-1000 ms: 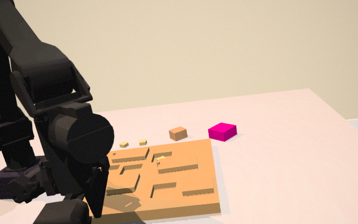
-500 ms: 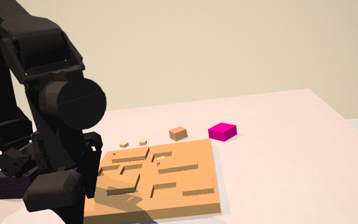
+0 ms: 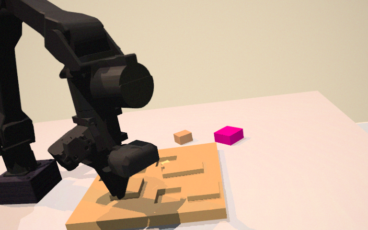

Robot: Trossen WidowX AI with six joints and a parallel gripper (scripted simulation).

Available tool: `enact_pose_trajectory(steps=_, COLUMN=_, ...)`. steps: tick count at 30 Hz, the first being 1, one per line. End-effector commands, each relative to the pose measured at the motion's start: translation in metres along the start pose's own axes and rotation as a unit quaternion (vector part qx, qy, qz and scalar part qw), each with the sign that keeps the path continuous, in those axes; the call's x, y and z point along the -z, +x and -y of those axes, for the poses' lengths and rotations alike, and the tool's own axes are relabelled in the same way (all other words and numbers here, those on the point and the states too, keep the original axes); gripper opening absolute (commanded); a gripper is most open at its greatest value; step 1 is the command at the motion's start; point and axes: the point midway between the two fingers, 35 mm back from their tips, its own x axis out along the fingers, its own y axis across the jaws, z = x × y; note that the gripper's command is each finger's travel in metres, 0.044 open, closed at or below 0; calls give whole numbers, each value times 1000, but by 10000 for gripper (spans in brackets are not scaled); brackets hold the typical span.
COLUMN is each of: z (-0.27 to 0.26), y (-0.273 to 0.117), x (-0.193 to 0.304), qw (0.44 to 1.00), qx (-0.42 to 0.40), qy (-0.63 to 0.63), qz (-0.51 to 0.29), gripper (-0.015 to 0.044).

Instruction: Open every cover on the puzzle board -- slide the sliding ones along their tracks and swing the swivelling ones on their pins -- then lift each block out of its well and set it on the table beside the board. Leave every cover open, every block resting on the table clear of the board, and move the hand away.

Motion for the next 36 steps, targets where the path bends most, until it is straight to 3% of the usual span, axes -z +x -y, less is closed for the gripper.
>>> enact_pose_trajectory(steps=1, z=7, y=0, x=24, qw=1000, qx=2, qy=-26, qz=-2, gripper=0)
enact_pose_trajectory(steps=32, z=92, y=-1, x=186, qw=994, qx=8, qy=109, qz=-9, gripper=0)
enact_pose_trajectory(steps=36, z=94, y=-2, x=187, qw=1000, qx=7, qy=-16, qz=-10, gripper=0)
